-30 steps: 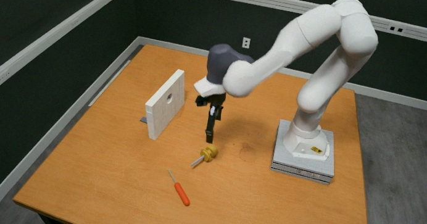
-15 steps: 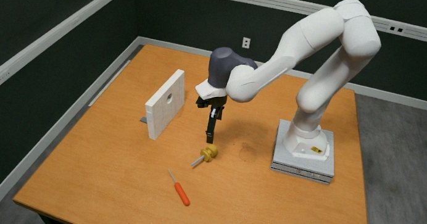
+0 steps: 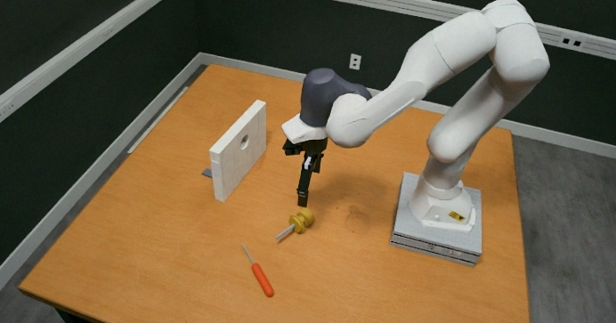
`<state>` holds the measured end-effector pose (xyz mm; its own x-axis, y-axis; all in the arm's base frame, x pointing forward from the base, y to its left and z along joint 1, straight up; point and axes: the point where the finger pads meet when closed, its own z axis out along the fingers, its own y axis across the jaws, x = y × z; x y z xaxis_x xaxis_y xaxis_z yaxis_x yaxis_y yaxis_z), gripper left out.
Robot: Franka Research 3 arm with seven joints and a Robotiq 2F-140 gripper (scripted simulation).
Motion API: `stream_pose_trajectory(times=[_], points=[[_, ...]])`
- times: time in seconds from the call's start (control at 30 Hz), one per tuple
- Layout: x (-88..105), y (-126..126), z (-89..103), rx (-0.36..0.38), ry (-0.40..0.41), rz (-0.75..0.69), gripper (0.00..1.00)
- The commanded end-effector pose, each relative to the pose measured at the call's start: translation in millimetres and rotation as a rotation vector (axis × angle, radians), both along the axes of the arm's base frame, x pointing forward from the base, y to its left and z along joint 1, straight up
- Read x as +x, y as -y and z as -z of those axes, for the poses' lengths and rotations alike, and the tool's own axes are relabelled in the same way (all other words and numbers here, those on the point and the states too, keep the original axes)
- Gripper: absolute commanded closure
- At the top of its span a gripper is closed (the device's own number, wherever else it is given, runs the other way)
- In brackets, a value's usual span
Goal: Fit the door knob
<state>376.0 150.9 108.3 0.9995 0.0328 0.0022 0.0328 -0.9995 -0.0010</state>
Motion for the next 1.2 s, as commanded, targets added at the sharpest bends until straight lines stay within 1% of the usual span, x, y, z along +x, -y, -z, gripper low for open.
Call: stream_pose_trajectory(times=[0.0, 0.1, 0.17, 0.3, 0.37, 0.53, 0.67, 0.73, 0.77, 0.83, 0.97, 1.03, 1.17], points=[[0.1, 0, -0.1, 0.0, 0.0, -0.001, 0.43], [0.4, 0, 0.7, 0.01, -0.007, -0.049, 0.43], [0.4, 0, 0.7, 0.01, -0.007, -0.049, 0.43], [1.4, 1, 3.3, 0.038, -0.024, -0.183, 0.43], [3.8, 2, 9.0, 0.038, -0.024, -0.184, 0.43], [4.4, 2, 10.5, 0.043, -0.028, -0.208, 0.43], [5.4, 2, 12.9, 0.069, -0.045, -0.337, 0.43], [5.4, 2, 12.9, 0.069, -0.045, -0.337, 0.43], [5.7, 2, 13.7, 0.075, -0.048, -0.368, 0.43], [7.9, 3, 19.2, 0.075, -0.048, -0.368, 0.43], [8.5, 3, 20.4, 0.077, -0.049, -0.376, 0.43], [8.8, 3, 21.2, 0.085, -0.055, -0.417, 0.43], [9.9, 4, 24.1, 0.113, -0.072, -0.551, 0.43]])
